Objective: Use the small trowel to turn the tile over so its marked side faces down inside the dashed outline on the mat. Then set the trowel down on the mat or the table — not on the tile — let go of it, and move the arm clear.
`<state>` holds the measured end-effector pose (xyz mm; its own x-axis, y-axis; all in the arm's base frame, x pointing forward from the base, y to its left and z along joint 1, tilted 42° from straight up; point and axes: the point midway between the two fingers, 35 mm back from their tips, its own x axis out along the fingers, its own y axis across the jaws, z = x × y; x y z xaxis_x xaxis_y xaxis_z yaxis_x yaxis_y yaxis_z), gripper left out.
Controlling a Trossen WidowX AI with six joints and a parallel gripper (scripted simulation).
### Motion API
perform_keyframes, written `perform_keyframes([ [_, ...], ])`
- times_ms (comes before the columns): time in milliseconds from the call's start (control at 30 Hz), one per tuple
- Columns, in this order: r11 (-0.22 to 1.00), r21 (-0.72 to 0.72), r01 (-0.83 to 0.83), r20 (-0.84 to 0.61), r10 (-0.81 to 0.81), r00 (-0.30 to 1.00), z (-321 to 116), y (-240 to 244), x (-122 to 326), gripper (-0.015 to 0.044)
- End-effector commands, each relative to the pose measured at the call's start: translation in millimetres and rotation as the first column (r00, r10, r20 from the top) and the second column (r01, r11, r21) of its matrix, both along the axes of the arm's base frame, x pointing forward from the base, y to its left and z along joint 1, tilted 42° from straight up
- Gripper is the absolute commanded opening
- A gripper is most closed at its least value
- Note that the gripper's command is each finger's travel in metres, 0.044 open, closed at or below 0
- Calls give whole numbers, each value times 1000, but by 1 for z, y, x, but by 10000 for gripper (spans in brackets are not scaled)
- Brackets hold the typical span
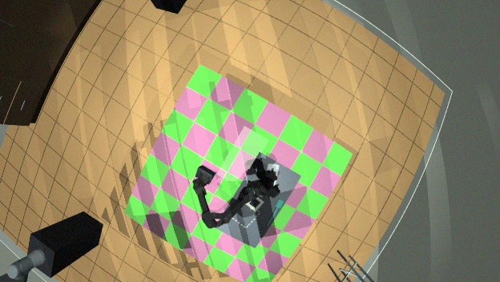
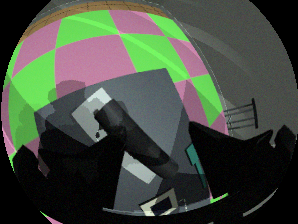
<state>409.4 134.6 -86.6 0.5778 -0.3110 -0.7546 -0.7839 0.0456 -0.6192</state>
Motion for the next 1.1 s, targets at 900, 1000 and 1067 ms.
perform_keyframes([
  [900, 789, -404, -463, -163, 435, 885, 4, -41, -30, 300],
  [1000, 790, -403, -463, -164, 435, 885, 1, -43, -27, 300],
  [1067, 790, -402, -463, -164, 435, 885, -1, -44, -25, 300],
])
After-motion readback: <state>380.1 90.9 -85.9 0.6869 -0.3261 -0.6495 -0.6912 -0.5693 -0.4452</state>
